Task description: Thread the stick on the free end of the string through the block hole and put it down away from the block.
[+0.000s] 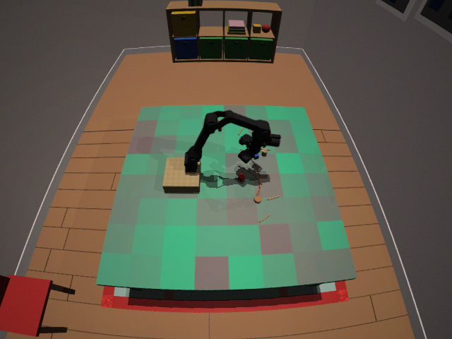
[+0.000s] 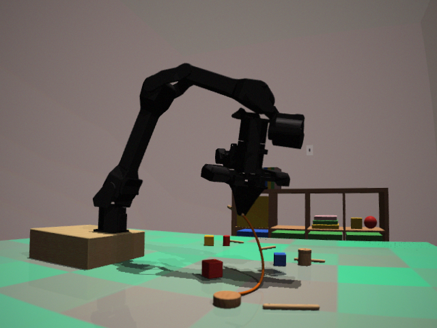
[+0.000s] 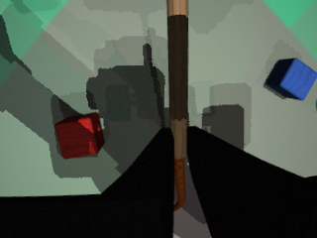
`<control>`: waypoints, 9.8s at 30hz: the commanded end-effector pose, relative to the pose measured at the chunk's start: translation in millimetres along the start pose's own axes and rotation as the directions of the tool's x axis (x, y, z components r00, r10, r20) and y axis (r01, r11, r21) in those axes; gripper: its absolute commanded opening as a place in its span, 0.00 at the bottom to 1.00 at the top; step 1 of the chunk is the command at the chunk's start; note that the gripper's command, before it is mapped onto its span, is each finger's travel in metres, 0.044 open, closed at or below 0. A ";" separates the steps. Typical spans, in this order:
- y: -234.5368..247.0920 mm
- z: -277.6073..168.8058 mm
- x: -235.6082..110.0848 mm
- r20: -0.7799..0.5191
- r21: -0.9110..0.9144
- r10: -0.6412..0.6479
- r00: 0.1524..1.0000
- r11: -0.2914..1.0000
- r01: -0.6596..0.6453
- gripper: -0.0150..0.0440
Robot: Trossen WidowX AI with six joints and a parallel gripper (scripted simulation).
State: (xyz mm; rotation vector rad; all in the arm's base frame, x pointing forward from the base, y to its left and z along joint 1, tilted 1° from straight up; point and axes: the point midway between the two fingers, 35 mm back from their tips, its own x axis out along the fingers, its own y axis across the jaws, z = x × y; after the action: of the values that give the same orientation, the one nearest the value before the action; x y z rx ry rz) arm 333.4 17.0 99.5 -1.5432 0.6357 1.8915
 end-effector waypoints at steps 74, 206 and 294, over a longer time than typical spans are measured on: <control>-11.4 -18.1 -26.5 -0.069 -0.053 0.193 0.979 0.979 -0.196 0.25; -18.9 -22.9 -27.9 -0.151 -0.971 0.242 0.958 -0.216 -0.098 0.25; -26.5 -50.8 21.7 -0.236 -0.967 0.079 0.968 -0.113 -0.227 0.25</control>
State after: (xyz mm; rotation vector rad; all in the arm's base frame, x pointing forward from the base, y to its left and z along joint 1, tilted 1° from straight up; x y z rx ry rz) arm 384.2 3.8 68.6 -2.4547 -1.1262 2.6674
